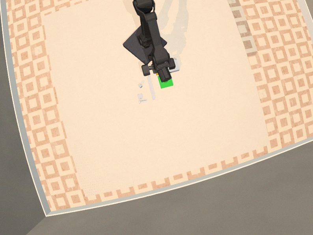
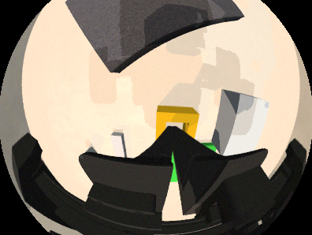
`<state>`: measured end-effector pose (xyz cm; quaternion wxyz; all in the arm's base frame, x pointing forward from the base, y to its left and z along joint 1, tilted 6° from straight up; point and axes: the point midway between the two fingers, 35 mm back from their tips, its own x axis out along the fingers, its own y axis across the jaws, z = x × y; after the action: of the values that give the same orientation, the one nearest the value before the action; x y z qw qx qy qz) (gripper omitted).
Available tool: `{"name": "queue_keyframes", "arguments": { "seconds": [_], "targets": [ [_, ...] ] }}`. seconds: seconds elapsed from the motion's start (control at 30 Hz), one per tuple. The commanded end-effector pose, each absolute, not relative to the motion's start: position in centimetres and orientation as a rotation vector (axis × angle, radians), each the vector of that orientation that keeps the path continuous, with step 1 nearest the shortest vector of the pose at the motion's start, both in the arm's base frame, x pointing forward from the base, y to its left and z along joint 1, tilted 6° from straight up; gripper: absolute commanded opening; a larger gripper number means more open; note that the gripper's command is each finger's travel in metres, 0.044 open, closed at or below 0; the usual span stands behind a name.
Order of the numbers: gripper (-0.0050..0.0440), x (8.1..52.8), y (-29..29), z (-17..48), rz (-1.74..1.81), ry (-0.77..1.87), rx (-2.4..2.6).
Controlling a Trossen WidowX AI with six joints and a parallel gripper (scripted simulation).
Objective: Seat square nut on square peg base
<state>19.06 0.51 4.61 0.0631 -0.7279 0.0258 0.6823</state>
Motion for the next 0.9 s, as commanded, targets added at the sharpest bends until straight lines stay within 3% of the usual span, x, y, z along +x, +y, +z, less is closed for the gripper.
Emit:
{"name": "queue_keyframes", "arguments": {
  "seconds": [0.0,0.1,0.87],
  "targets": [
    [0.0000,19.6,0.5,6.2,2.026,0.072,-2.233],
    [0.0000,19.2,0.3,8.7,2.025,0.070,-2.233],
    [0.0000,19.2,0.3,8.7,2.025,0.070,-2.233]
  ]
}}
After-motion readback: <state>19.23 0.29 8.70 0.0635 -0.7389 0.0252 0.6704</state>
